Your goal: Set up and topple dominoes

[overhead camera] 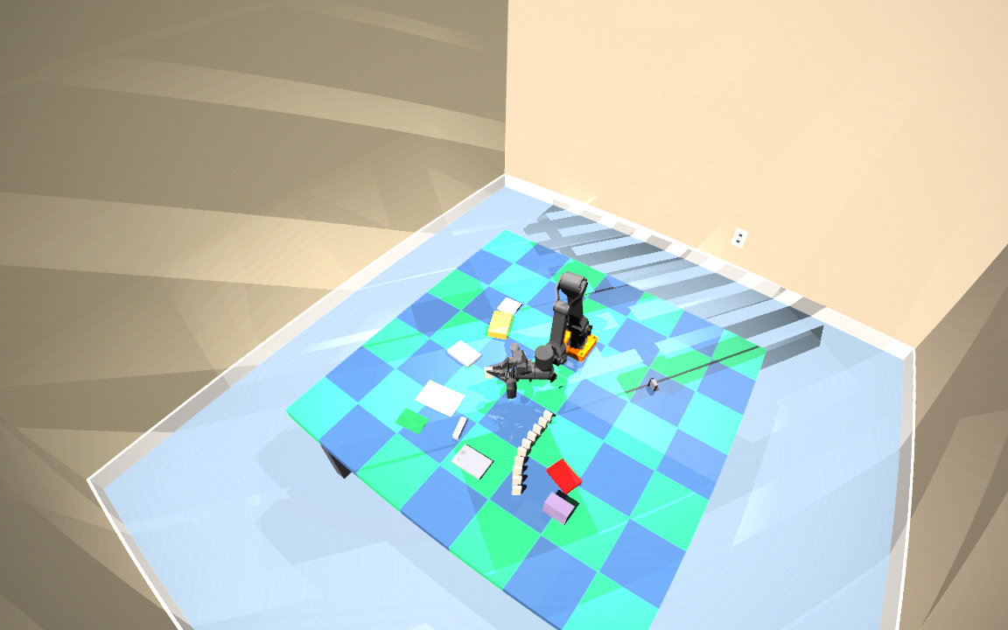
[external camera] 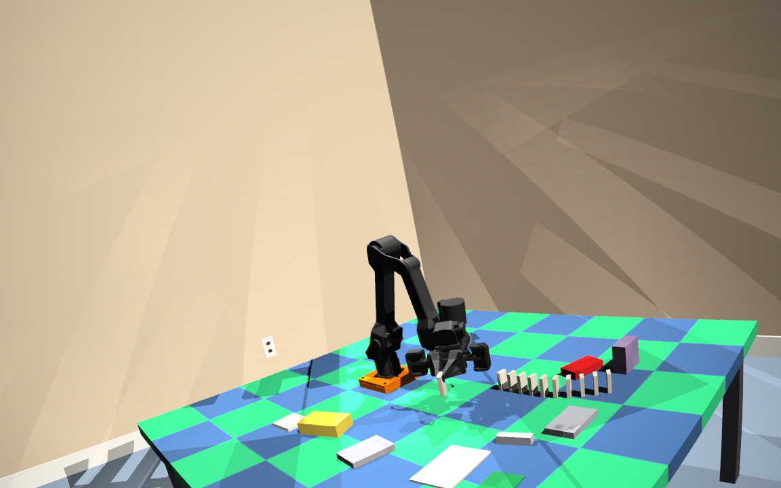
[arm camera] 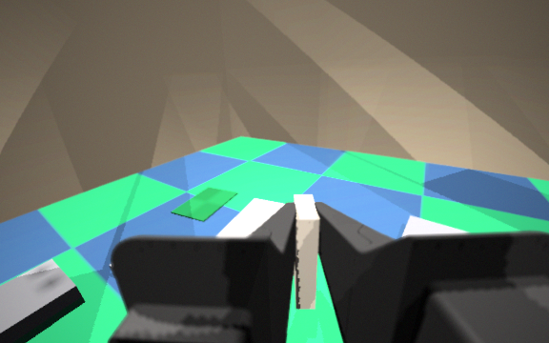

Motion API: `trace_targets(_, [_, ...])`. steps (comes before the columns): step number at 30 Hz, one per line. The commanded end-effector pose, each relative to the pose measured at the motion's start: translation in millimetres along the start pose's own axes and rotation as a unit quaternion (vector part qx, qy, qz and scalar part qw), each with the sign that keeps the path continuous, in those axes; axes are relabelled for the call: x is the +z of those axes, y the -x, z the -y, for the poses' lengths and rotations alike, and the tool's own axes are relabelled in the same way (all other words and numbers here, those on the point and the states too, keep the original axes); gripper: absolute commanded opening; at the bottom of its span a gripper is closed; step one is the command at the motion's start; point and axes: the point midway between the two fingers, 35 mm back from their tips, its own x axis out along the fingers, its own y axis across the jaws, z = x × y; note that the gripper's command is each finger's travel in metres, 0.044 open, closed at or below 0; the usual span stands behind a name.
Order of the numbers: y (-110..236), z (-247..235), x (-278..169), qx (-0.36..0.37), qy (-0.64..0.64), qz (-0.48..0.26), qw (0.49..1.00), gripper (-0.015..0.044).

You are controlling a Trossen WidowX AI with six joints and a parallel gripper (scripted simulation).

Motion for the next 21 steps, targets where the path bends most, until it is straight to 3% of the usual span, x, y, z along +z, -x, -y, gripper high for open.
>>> trace_targets(1, [-2.6, -1.6, -11.6, 0.001, -0.002, -0.003, 1.000, 0.0027])
trace_targets(21, [-11.5, 3.4, -72.3, -0.002, -0.009, -0.015, 1.000, 0.0027])
